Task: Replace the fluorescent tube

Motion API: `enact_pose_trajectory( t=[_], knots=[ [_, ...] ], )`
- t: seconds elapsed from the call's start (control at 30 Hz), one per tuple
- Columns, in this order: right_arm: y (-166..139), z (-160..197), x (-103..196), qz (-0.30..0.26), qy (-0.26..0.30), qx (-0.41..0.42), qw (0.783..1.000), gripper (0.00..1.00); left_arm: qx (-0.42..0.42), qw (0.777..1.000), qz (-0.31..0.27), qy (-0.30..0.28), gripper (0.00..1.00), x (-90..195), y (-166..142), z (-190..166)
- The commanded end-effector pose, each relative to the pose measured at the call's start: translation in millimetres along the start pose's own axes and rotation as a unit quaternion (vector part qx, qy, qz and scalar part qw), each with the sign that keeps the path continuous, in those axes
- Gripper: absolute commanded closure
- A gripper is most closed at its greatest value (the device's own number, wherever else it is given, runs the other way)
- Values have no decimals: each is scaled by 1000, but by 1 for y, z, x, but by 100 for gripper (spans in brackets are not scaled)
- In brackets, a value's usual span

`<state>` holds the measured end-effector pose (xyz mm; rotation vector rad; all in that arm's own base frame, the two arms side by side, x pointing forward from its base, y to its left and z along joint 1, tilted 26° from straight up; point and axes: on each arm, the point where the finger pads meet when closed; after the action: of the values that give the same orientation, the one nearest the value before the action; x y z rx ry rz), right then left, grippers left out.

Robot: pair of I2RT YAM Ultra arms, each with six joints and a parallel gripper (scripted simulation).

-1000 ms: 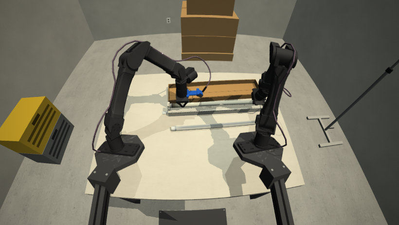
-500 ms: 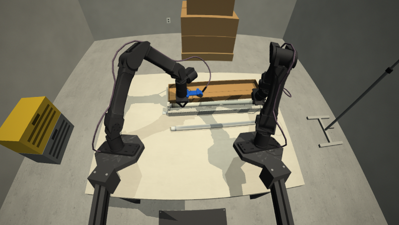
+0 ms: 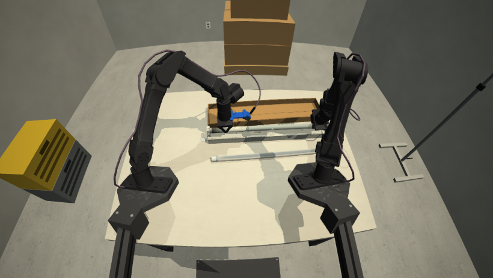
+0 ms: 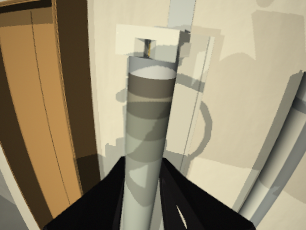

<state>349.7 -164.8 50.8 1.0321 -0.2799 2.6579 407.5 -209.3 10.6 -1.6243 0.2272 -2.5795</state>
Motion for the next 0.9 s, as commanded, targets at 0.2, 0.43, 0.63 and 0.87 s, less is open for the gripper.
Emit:
enact_pose_trajectory(
  t=[0.2, 0.43, 0.63, 0.87],
  knots=[
    [4, 5, 5, -4, 24, -3, 1000, 89, -9, 1000, -6, 21, 89, 12, 5, 0],
    [7, 12, 7, -11, 30, 0, 999, 89, -9, 1000, -10, 19, 89, 15, 7, 1],
    [7, 17, 8, -9, 40, 6, 999, 89, -8, 1000, -12, 21, 89, 17, 8, 5],
    [5, 7, 9, -6, 21, 1, 1000, 89, 5, 999, -14, 33, 89, 24, 10, 15]
  ],
)
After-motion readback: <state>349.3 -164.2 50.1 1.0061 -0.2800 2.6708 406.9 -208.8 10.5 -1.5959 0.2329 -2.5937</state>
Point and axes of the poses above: on each arm, the point where the finger pads meet when closed, its own x axis back along the fingers, its own z axis across the jaws, y = z × x, and after that the axes turned 14 degrees about -x, right-handed
